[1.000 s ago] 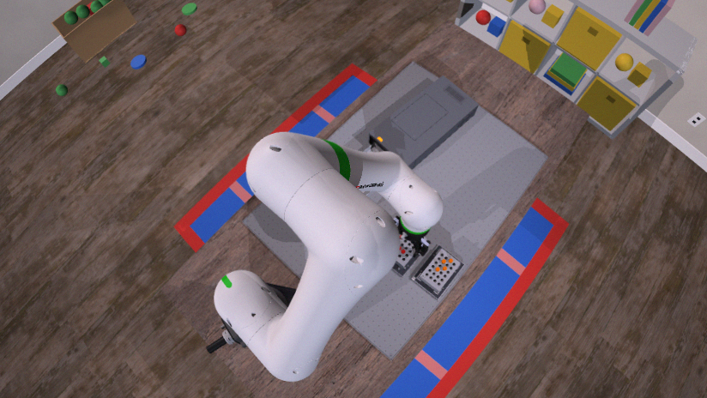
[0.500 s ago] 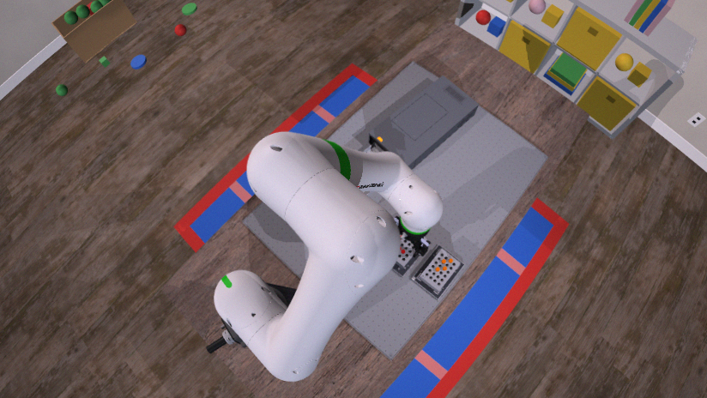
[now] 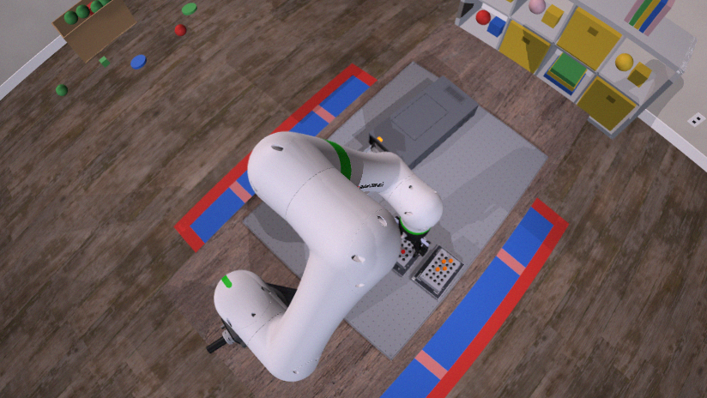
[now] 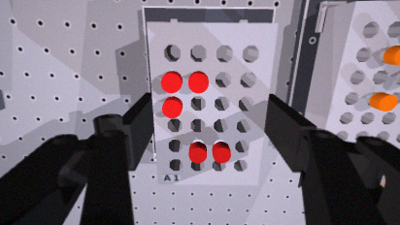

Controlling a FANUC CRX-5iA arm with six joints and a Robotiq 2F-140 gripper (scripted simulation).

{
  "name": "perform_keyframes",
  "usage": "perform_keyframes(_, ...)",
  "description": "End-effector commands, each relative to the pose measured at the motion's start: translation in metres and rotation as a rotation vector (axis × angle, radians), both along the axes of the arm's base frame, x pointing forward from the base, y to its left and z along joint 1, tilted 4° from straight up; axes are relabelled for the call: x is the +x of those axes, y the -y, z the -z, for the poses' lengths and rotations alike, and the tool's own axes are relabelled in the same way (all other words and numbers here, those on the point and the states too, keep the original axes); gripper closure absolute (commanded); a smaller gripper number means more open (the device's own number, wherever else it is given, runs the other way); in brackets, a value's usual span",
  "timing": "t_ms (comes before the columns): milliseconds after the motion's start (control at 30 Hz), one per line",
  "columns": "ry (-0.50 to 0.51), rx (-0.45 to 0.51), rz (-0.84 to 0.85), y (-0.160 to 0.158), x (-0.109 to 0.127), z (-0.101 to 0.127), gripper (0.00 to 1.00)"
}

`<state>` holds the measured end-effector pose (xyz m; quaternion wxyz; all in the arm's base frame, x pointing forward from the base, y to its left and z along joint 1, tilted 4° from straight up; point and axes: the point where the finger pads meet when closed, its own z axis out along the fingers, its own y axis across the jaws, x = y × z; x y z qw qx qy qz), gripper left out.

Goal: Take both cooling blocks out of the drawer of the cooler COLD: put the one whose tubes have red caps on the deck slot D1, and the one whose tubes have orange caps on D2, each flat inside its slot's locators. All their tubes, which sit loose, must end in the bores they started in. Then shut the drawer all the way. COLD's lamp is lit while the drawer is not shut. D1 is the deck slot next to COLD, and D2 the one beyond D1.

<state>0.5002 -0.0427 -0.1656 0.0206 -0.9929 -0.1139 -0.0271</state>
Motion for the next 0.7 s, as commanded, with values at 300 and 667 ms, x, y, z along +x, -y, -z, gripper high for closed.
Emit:
perform_keyframes(300, 0.002, 0.000, 0.000, 0.0000, 0.0008, 0.0011, 0.90)
perform_keyframes(667, 0.002, 0.000, 0.000, 0.0000, 0.0009, 0.0026, 0.90)
